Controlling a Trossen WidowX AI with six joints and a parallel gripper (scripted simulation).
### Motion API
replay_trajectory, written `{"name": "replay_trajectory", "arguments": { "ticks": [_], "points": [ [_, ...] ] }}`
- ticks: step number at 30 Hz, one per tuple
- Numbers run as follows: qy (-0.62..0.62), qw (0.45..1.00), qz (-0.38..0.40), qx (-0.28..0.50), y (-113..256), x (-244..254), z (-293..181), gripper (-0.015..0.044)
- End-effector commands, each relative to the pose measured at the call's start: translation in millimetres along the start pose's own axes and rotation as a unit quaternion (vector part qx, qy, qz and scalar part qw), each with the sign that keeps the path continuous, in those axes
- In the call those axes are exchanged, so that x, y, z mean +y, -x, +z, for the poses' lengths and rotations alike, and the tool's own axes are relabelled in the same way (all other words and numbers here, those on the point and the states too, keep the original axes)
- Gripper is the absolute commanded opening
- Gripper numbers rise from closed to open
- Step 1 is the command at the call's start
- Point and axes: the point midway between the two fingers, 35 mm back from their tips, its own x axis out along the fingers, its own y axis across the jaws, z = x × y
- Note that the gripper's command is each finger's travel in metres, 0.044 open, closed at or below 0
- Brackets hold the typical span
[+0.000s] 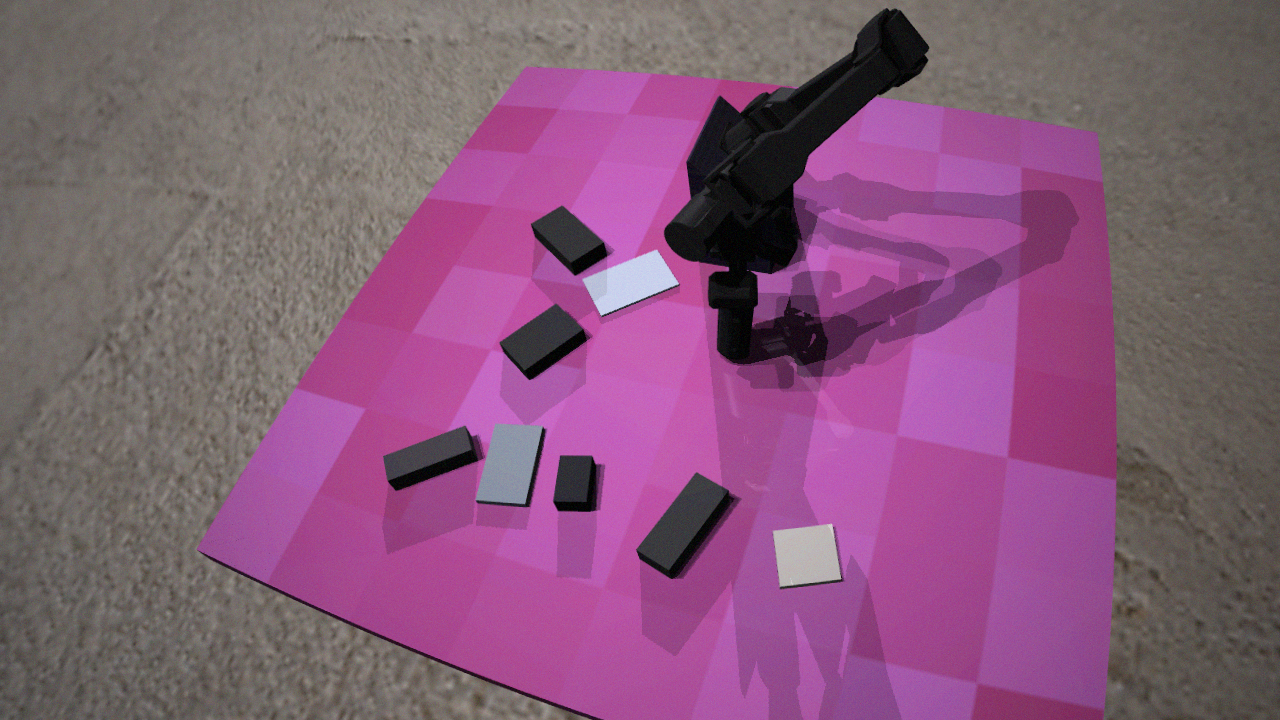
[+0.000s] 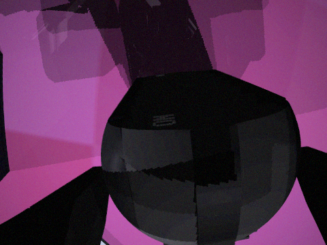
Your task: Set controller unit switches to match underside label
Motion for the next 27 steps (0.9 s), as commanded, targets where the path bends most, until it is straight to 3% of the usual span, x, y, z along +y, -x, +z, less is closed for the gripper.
{"name": "replay_trajectory", "arguments": {
  "ticks": [1, 27],
  "points": [
    [0.0, 1.0, 0.006, 0.003, -1.8, 1.7, -4.9, 0.0338],
    [0.0, 1.0, 0.006, 0.003, -3.3, 1.8, -26.3, 0.0338]
  ]
}}
